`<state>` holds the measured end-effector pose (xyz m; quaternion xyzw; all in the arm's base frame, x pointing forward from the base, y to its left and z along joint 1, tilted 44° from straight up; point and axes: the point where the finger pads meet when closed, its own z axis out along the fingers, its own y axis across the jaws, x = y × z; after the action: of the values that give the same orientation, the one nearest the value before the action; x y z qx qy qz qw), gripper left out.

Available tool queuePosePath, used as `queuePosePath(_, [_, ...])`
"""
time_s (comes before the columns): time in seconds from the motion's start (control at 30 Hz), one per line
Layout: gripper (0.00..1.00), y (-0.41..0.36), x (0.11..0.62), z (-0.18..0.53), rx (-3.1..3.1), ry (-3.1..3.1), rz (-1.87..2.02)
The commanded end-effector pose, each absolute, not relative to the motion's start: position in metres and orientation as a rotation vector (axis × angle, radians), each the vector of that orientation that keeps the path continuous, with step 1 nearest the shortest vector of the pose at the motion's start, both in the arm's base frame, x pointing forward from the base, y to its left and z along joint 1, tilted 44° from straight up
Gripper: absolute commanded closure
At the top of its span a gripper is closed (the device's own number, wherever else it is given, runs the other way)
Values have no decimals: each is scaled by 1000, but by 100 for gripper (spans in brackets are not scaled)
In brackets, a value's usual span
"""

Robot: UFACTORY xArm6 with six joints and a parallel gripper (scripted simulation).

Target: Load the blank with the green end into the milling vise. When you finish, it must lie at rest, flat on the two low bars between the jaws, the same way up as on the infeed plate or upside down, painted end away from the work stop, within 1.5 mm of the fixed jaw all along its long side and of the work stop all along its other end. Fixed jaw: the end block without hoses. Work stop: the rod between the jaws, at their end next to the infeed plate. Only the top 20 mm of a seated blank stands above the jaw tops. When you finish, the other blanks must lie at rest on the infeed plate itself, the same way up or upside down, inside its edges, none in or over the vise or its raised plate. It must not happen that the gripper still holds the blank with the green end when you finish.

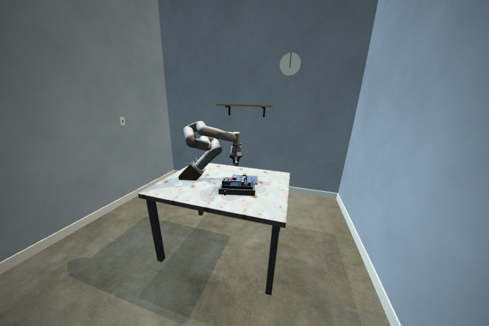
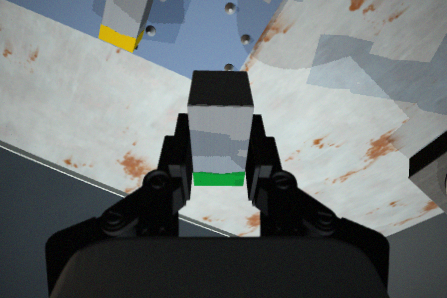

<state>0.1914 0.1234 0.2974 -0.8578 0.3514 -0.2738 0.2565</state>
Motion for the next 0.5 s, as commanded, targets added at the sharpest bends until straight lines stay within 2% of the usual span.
queuePosePath(0.0, [100,123,191,299,-2353,904,-761])
queuePosePath(0.47, [100,123,191,299,-2460,693,-830])
